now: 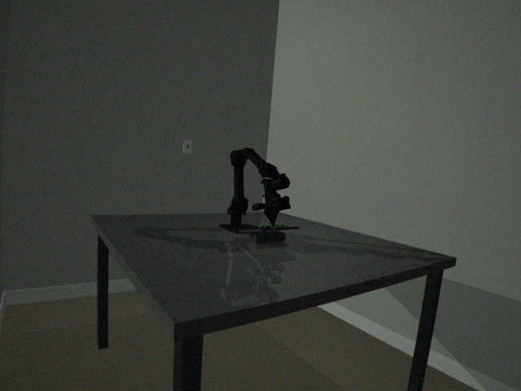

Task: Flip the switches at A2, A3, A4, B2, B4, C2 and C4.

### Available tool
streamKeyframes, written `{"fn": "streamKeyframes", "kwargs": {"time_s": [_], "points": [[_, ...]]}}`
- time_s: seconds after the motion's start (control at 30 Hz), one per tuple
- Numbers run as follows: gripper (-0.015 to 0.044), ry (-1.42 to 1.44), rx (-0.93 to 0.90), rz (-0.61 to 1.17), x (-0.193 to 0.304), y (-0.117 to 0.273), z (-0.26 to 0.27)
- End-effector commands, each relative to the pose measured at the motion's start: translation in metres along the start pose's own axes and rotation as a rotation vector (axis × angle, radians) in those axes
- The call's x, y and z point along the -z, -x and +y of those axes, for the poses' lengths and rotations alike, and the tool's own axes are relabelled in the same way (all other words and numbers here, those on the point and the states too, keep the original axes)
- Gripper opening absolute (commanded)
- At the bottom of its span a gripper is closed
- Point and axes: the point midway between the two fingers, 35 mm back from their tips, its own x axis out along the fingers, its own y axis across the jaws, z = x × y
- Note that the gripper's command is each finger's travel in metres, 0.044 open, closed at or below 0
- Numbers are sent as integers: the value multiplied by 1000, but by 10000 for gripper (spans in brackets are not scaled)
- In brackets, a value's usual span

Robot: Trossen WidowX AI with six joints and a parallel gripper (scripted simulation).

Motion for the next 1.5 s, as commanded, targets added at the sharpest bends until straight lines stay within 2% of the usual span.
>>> {"fn": "streamKeyframes", "kwargs": {"time_s": [0.0,0.8,0.87,1.03,1.2,1.37,1.47], "points": [[0,-3,5,2,1,-2,-1],[0,-3,5,2,1,-5,-1],[0,-1,1,4,-1,4,0],[0,-3,5,28,-2,59,0],[0,-3,5,29,-3,61,-2],[0,-3,9,29,-18,61,-46],[0,-2,10,28,-20,61,-53]]}}
